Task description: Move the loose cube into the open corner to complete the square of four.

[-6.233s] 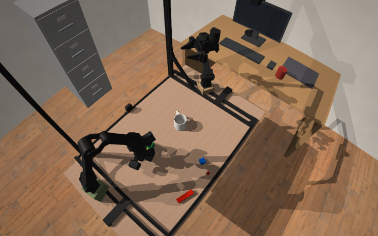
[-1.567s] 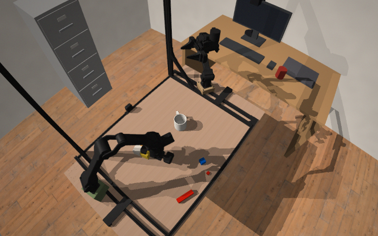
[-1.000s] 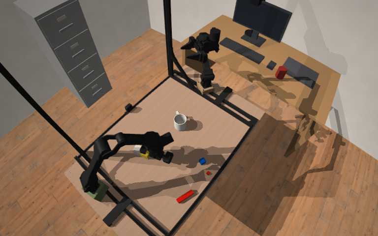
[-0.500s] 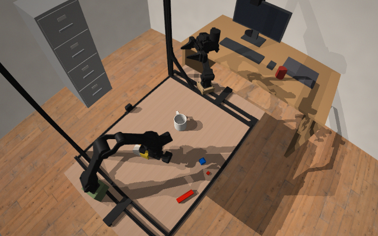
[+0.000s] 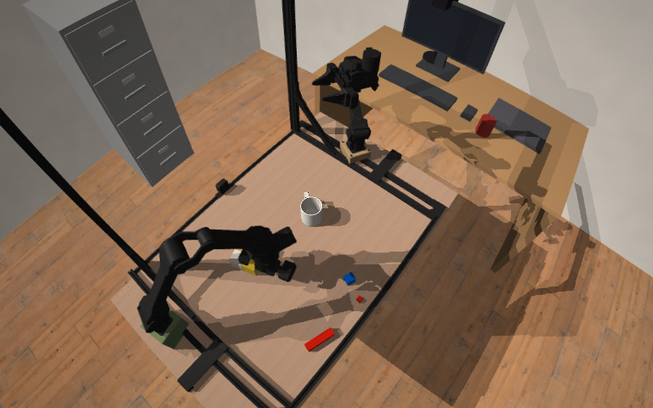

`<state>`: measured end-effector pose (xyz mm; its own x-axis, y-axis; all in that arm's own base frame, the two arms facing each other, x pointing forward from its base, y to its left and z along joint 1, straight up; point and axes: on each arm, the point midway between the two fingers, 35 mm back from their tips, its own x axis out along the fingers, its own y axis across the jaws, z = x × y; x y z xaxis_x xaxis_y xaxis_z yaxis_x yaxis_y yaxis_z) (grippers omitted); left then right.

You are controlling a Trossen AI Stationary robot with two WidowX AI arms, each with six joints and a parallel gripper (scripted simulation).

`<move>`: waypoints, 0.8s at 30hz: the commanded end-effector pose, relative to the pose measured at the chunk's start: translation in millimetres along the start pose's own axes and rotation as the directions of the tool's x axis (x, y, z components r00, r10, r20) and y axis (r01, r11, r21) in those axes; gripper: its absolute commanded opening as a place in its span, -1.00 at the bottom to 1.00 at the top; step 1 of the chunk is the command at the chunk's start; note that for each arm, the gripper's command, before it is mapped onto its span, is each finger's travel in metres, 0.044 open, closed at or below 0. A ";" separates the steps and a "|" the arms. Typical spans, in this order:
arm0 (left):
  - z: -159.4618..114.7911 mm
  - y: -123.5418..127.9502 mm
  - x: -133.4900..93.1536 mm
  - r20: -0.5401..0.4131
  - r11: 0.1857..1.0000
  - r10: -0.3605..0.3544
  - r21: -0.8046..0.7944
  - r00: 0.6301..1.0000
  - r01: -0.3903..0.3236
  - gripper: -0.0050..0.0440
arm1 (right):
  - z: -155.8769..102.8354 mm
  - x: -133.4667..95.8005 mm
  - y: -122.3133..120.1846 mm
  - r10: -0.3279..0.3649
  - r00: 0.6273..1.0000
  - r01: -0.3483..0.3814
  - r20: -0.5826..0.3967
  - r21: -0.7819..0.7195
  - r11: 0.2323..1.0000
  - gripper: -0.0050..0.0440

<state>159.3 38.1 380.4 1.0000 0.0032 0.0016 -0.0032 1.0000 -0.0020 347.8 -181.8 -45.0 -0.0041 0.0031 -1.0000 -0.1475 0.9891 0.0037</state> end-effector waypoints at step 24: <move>-0.2 -0.5 -0.1 0.000 1.000 -0.003 0.001 1.000 0.003 0.84 | -0.3 -1.7 10.5 -0.004 1.000 0.004 0.004 0.003 1.000 -0.80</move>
<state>159.3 38.1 380.4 1.0000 0.0032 0.0016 -0.0032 1.0000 -0.0020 346.2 -172.7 -44.9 -0.0045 0.0032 -1.0000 -0.1472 0.9891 0.0038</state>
